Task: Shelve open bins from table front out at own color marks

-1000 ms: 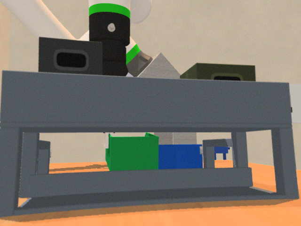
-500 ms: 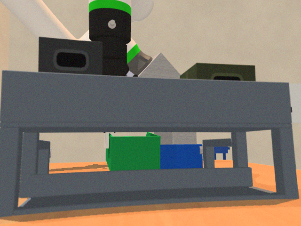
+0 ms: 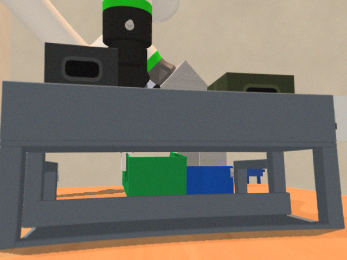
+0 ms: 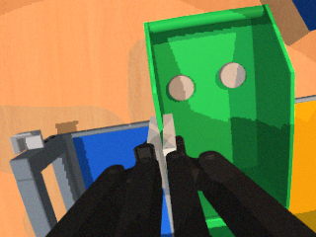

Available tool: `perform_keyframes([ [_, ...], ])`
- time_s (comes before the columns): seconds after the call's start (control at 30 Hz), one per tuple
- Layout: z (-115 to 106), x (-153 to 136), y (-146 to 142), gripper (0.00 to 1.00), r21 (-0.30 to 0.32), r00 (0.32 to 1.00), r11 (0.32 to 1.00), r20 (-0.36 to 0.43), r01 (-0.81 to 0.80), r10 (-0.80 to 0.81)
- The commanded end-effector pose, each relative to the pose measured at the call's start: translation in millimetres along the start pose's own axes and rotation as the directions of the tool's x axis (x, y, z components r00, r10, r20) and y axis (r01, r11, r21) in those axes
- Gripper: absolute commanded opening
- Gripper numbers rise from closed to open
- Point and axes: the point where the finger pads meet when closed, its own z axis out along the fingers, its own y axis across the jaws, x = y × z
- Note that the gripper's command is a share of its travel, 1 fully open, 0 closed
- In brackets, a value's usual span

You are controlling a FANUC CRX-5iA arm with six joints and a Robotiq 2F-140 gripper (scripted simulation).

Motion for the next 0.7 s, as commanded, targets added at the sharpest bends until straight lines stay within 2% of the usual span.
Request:
perform_keyframes([
  [0.0, -0.3, -1.3, 0.1, 0.0, 0.0, 1.0, 1.0, 0.0, 0.0, 0.0],
  [0.67, -1.2, -8.7, 0.1, 0.0, 0.0, 1.0, 1.0, 0.0, 0.0, 0.0],
])
